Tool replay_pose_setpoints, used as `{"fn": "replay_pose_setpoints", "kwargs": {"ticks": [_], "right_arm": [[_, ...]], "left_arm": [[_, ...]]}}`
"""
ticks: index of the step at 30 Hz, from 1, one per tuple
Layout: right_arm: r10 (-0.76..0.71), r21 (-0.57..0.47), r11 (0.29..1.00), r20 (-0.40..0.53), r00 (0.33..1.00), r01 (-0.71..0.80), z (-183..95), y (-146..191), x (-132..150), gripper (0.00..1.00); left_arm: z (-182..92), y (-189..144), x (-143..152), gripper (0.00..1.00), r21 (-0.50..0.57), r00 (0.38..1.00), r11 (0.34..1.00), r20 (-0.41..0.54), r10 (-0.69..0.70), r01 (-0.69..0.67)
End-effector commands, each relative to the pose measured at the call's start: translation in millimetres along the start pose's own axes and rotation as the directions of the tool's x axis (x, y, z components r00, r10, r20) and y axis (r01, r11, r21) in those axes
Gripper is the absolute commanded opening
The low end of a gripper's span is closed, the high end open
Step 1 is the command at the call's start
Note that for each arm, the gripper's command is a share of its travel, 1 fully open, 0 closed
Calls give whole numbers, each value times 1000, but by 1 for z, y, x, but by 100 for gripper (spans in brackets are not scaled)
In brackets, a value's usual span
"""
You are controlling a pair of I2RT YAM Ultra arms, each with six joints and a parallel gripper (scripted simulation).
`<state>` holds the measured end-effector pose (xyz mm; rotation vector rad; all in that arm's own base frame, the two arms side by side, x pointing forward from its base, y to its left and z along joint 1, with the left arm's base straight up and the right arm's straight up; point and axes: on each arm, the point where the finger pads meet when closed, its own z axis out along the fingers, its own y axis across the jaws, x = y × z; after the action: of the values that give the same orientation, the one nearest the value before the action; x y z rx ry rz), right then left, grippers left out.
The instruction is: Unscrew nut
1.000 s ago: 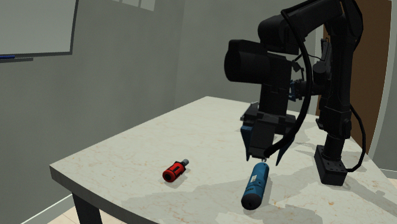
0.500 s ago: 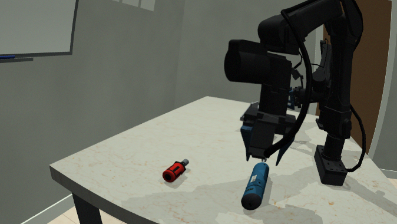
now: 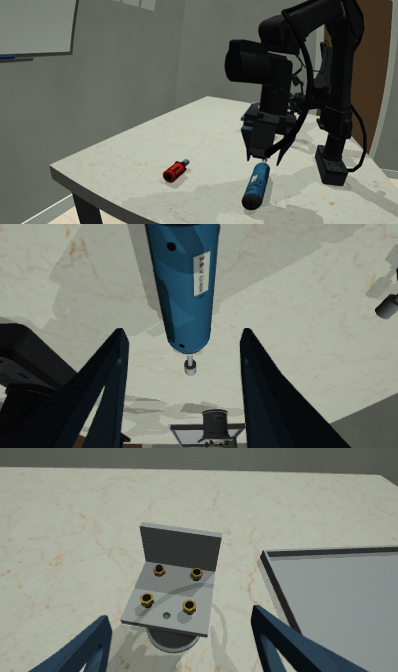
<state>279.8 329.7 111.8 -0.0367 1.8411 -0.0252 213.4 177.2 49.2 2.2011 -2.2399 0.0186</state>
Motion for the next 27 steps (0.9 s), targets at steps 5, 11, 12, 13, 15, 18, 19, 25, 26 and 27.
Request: {"fn": "replay_pose_setpoints", "kwargs": {"ticks": [5,11,12,13,15,18,19,25,26,27], "right_arm": [[93,-18,996,40,995,-93,-2,6,-17,86],[35,-1,999,21,999,-35,4,0,14,86],[35,-1,999,21,999,-35,5,0,17,86],[35,-1,999,21,999,-35,5,1,19,86],[35,-1,999,21,999,-35,7,1,24,86],[43,-3,999,24,999,-43,9,3,29,86],[35,-1,999,21,999,-35,9,1,33,86],[62,-9,998,30,998,-62,9,7,27,86],[42,-3,999,24,999,-42,10,3,36,86],[35,-1,999,21,999,-35,11,1,41,86]], "left_arm": [[-4,-1,-2,65,2,1000,1000,17,-5,5],[-4,-1,-2,65,2,1000,1000,17,-5,5],[-4,-1,-2,65,2,1000,1000,17,-5,5],[-4,-1,-2,65,2,1000,1000,17,-5,5],[-4,-1,-2,65,2,1000,1000,17,-5,5],[-4,-1,-2,65,2,1000,1000,17,-5,5],[-4,-1,-2,65,2,1000,1000,17,-5,5],[-4,-1,-2,65,2,1000,1000,17,-5,5],[-4,-1,-2,65,2,1000,1000,17,-5,5],[-4,-1,-2,65,2,1000,1000,17,-5,5]]}}
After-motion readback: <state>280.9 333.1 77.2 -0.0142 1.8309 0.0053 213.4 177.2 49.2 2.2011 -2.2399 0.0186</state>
